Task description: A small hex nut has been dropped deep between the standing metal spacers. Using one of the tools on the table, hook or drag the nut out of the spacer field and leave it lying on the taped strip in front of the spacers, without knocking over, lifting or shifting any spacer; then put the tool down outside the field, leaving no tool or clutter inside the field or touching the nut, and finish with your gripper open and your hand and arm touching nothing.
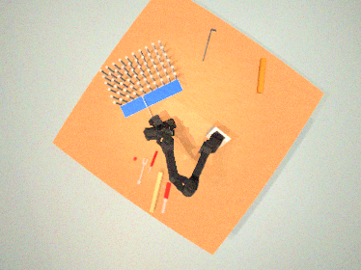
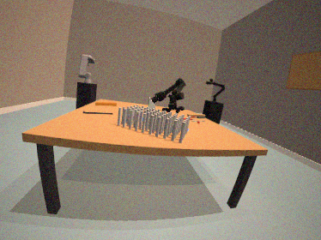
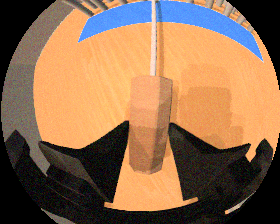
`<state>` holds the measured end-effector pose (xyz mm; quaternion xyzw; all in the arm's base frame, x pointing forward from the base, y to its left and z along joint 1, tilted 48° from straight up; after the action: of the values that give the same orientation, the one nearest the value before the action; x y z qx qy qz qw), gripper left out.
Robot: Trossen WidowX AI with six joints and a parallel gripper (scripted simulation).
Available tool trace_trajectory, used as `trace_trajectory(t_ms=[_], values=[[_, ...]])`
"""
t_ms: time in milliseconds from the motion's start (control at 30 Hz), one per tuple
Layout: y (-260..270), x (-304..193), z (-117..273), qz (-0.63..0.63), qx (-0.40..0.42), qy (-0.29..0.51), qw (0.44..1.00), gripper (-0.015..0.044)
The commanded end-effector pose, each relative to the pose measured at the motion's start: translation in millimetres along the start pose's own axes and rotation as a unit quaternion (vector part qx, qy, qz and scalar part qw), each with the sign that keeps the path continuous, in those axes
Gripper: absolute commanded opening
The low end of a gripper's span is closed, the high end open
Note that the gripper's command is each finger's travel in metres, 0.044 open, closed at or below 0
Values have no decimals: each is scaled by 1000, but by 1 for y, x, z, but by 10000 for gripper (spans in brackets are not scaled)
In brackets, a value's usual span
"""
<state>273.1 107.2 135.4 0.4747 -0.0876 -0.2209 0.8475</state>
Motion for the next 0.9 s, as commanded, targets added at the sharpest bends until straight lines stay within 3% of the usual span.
trace_trajectory(t_ms=[0,867], values=[[0,-3,2,-2,0,-1,1000,0],[7,4,14,2,0,-1,1000,0]])
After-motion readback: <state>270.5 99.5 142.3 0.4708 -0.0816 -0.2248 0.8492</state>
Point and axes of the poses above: the point midway between the two fingers, 35 mm back from their tips, its own z axis back along the fingers, its own y axis across the jaws, x = y × z, the point moved 8 cm from there along z, back along the fingers, and after that the axes turned 8 degrees about z, right-handed, at the moved point
